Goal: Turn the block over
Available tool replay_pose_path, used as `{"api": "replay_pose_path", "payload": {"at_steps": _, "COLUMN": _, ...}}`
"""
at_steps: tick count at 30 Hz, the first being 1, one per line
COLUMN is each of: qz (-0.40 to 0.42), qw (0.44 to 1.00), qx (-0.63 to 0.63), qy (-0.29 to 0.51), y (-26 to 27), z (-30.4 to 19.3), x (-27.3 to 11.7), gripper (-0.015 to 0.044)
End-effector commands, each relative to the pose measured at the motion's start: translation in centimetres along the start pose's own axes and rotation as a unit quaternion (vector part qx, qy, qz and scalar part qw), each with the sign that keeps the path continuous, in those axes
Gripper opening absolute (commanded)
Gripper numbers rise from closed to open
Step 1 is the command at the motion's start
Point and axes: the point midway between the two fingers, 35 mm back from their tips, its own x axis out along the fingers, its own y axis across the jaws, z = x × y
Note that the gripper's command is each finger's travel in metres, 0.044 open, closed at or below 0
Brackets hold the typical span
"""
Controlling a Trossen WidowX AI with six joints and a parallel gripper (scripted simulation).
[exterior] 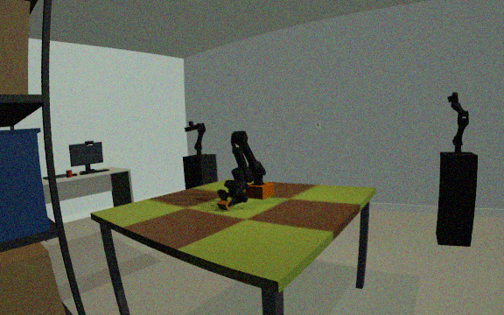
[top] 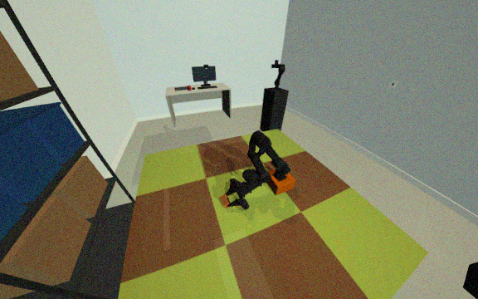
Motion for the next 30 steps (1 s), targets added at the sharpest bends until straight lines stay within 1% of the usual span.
{"api": "replay_pose_path", "payload": {"at_steps": 1, "qz": -0.002, "qw": 1.0, "qx": -0.001, "qy": -0.002, "y": -0.05, "z": 0.1, "x": -0.01, "gripper": 0.0367}}
{"api": "replay_pose_path", "payload": {"at_steps": 4, "qz": -0.002, "qw": 1.0, "qx": -0.001, "qy": -0.002, "y": -0.05, "z": 0.1, "x": -0.01, "gripper": 0.044}}
{"api": "replay_pose_path", "payload": {"at_steps": 30, "qz": -0.002, "qw": 1.0, "qx": -0.001, "qy": -0.002, "y": -0.05, "z": 0.1, "x": -0.01, "gripper": 0.044}}
